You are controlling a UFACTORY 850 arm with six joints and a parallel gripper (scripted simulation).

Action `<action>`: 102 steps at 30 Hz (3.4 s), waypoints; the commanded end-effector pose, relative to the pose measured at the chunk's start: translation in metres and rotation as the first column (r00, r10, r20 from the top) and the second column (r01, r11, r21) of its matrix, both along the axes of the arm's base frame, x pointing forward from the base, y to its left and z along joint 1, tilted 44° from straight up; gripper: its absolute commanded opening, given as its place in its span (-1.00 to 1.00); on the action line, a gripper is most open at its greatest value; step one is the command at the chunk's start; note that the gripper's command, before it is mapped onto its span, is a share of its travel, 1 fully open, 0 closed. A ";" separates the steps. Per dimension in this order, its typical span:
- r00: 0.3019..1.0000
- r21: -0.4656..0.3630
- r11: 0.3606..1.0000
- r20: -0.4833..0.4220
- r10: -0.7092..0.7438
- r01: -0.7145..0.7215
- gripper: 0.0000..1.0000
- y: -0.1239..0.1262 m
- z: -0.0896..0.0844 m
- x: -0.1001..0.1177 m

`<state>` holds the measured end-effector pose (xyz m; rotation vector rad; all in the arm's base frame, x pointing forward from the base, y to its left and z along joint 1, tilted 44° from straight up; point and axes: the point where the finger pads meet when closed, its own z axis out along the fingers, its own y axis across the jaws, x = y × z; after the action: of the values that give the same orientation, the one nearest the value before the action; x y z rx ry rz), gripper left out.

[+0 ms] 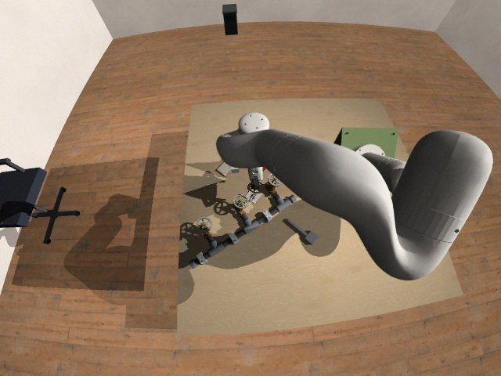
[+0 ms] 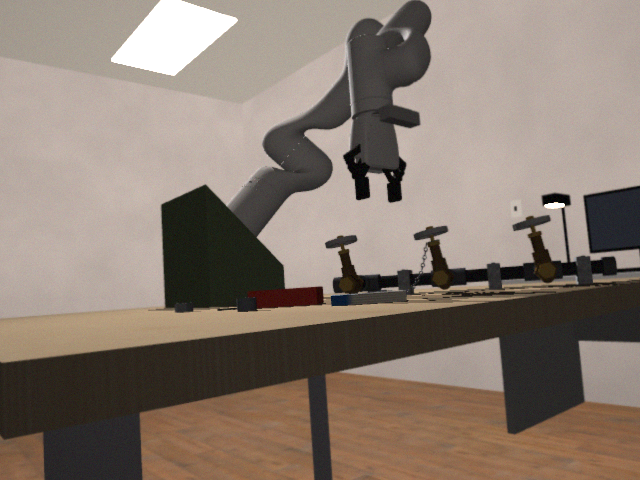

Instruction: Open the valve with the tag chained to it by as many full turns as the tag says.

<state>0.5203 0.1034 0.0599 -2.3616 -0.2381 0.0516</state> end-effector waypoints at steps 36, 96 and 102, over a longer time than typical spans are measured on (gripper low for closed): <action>1.000 -0.005 1.000 -0.010 -0.017 0.017 1.00 -0.002 0.000 0.000; 0.521 -0.147 0.764 0.650 0.554 -0.629 1.00 0.015 0.006 0.009; 0.210 -0.295 0.607 0.754 0.623 -0.738 1.00 0.021 0.009 0.013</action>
<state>0.5304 0.1210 0.0667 -1.9022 -1.5125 -0.4974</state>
